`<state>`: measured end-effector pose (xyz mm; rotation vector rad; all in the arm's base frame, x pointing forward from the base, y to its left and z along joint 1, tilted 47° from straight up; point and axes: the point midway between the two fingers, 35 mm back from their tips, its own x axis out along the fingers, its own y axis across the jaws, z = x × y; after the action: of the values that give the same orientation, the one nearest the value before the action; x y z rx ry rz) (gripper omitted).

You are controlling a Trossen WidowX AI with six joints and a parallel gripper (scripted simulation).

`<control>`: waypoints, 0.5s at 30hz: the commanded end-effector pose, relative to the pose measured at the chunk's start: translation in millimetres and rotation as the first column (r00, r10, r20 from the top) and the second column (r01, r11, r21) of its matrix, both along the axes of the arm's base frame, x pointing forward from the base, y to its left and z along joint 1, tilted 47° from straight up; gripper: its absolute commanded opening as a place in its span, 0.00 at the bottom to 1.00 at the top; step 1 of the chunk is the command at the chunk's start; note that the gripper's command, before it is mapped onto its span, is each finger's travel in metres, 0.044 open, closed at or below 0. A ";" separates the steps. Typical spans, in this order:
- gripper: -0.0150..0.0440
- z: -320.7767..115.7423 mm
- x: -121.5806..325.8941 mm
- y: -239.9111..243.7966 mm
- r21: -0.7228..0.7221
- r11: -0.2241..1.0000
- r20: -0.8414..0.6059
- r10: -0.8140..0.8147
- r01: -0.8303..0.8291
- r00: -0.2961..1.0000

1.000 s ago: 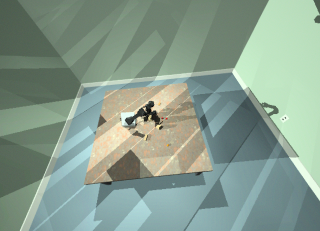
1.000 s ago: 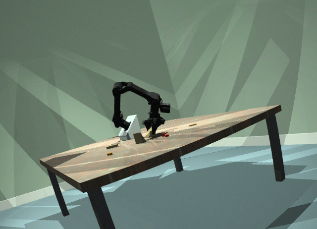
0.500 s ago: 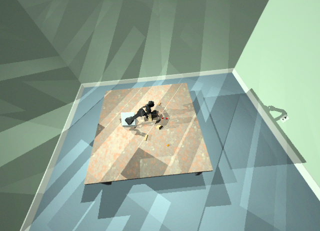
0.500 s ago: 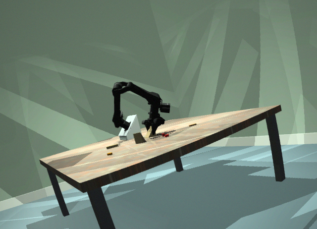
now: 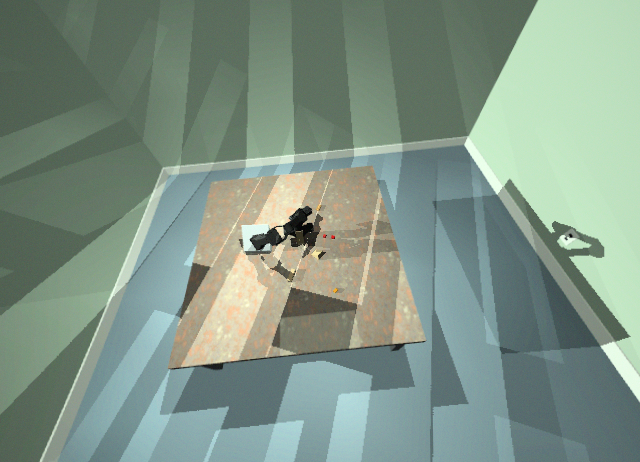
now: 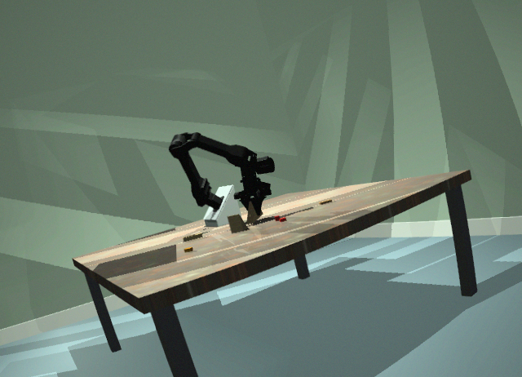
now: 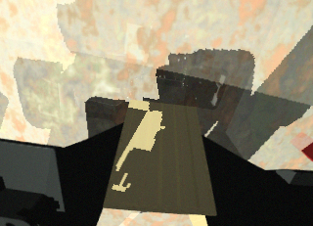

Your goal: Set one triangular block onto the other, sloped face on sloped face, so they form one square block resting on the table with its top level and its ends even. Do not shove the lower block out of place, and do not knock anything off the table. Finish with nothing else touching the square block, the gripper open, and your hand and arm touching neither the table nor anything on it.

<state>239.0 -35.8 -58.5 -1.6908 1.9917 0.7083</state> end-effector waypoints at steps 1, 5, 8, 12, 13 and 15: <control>0.25 9.7 1.2 -1.5 0.122 0.992 0.020 -0.009 0.006 1.000; 0.25 16.3 1.6 -4.0 0.220 0.975 0.029 -0.021 0.014 0.999; 0.25 22.5 1.9 -7.0 0.312 0.950 0.038 -0.033 0.020 0.999; 0.25 29.0 2.1 -11.0 0.411 0.911 0.046 -0.047 0.024 0.998; 0.25 30.6 2.1 -12.1 0.435 0.900 0.047 -0.051 0.025 0.998; 0.25 33.5 2.1 -14.4 0.481 0.877 0.050 -0.058 0.027 0.997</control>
<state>240.7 -46.9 -32.8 -1.4066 1.7115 0.9716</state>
